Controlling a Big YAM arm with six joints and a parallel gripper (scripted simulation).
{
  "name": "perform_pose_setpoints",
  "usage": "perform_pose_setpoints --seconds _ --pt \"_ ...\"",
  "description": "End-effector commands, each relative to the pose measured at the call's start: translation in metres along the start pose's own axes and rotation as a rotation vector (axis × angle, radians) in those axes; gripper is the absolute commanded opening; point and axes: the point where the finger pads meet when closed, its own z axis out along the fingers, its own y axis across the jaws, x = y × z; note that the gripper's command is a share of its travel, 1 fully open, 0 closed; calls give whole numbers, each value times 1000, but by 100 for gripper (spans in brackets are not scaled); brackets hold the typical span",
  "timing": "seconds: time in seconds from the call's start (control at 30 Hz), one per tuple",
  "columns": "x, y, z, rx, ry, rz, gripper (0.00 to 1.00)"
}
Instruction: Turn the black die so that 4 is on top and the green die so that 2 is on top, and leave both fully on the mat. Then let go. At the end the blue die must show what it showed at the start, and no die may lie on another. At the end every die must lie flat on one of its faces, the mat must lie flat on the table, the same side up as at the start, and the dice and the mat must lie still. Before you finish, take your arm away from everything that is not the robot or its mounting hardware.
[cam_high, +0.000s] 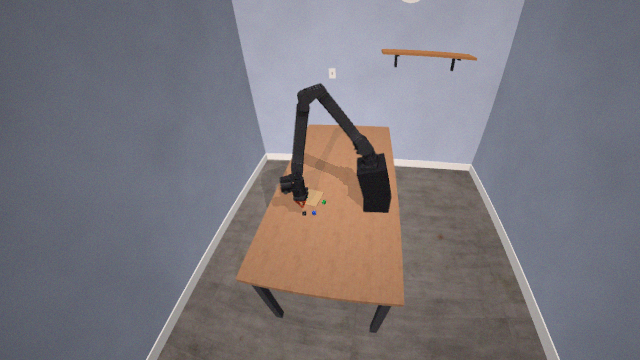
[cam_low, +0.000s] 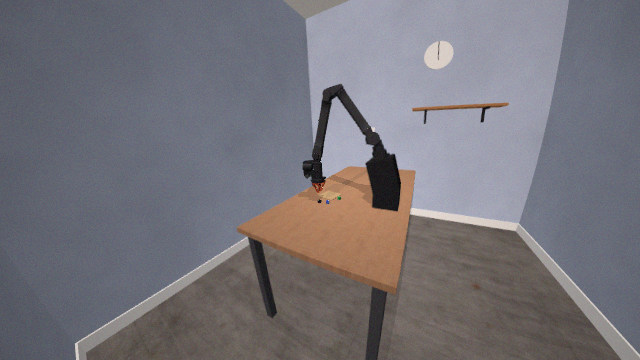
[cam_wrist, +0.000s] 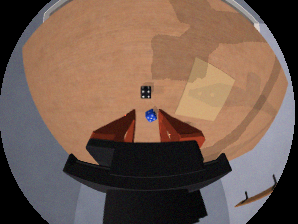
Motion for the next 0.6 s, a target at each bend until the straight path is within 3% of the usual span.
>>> perform_pose_setpoints --seconds 0.0,0.57 --pt "-15 5 -7 -7 -33 12 33" --pt "-14 5 -5 -7 -31 12 33"
